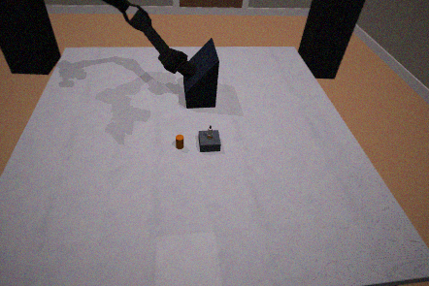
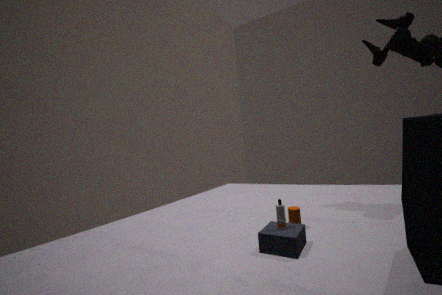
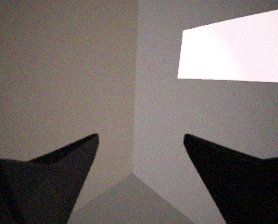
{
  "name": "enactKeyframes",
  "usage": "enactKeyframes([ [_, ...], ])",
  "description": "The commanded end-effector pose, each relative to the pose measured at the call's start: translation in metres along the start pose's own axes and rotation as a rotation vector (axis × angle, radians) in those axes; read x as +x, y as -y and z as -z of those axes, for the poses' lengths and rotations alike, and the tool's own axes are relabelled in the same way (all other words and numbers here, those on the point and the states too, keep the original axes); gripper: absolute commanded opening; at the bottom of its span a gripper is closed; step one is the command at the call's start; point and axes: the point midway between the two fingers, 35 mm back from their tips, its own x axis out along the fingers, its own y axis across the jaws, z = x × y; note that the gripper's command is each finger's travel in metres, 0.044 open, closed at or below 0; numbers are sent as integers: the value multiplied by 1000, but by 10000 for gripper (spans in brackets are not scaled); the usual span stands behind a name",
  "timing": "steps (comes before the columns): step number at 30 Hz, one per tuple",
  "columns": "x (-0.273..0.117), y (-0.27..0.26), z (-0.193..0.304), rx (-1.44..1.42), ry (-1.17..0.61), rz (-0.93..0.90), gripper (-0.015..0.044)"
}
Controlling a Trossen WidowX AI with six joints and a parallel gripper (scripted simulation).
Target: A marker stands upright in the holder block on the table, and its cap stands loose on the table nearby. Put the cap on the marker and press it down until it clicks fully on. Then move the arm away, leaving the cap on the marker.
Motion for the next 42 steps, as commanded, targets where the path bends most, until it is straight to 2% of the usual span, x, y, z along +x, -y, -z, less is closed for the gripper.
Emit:
enactKeyframes([
  [1, 1, -1, 0, 7, 1, -4, 374],
  [6, 31, -48, -12, 233, 30, -148, 248],
  [14, 81, -153, -55, 726, 23, -501, 248],
  [22, 103, -258, -123, 1169, -128, -916, 248],
  [31, 87, -351, -198, 1432, -484, -1348, 248],
  [37, 57, -402, -248, 1469, -838, -1588, 248],
  [42, 27, -433, -284, 1404, -1161, -1710, 248],
])
